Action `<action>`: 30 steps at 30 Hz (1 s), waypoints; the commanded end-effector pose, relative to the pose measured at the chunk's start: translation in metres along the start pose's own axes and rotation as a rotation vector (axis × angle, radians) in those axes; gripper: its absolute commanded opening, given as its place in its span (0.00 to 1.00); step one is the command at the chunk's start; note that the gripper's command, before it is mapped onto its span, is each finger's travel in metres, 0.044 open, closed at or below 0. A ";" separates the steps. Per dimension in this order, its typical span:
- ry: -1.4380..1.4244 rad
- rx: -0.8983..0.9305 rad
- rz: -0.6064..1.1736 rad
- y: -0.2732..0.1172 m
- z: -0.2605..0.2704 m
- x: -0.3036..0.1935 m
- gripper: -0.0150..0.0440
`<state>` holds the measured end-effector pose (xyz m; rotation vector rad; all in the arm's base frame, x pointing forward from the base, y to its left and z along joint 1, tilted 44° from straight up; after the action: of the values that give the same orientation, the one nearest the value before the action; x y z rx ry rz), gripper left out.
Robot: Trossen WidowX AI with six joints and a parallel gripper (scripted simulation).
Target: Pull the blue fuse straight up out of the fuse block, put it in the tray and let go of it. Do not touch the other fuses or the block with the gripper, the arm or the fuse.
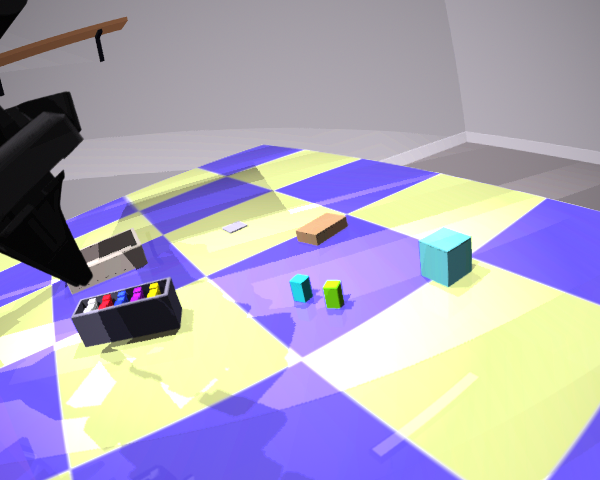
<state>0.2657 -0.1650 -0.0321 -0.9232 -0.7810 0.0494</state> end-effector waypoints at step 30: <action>-0.749 0.380 0.140 0.058 0.079 0.115 0.38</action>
<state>0.3174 -0.0363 0.0242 -0.5862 -1.3470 0.6733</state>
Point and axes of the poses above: the point midway between the two fingers, 35 mm back from their tips, its own y axis out along the fingers, its own z axis across the jaws, x = y × z, the point moved 10 cm from there along -y, back along the fingers, and after that the axes turned 10 degrees about -y, right-handed, at the moved point
